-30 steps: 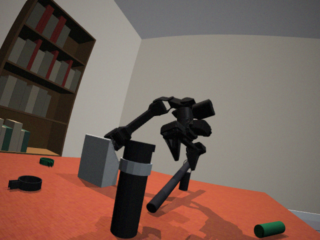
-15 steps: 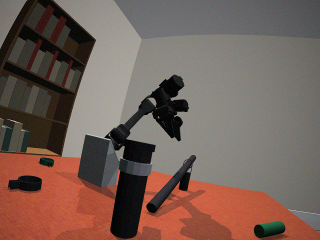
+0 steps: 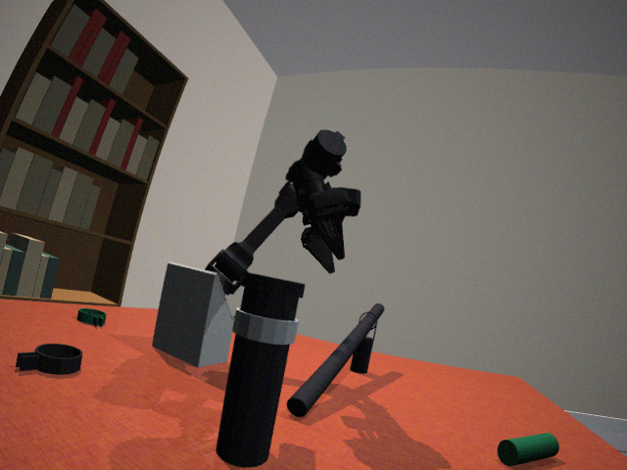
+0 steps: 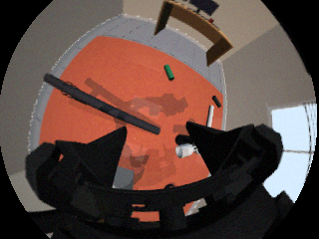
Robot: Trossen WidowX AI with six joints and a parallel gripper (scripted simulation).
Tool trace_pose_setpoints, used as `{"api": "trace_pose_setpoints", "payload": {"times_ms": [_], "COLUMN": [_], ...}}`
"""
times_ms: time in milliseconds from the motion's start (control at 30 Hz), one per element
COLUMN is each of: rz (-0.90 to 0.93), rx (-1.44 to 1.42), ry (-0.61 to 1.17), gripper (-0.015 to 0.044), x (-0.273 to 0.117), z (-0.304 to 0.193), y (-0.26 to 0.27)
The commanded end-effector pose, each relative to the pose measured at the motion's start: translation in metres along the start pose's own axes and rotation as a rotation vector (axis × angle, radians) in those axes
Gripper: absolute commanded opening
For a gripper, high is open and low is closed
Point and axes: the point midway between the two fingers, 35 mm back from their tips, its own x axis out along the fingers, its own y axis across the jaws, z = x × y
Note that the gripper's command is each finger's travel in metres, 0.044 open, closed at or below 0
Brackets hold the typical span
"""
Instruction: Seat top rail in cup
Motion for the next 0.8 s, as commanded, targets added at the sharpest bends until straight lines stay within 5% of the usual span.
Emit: {"api": "trace_pose_setpoints", "payload": {"times_ms": [0, 767], "rz": [0.051, 0.082], "rx": [-0.43, -1.361], "ry": [-0.006, -0.166], "gripper": [0.044, 0.044], "x": [-0.002, -0.005], "z": [-0.037, -0.119], "y": [-0.039, -0.092]}}
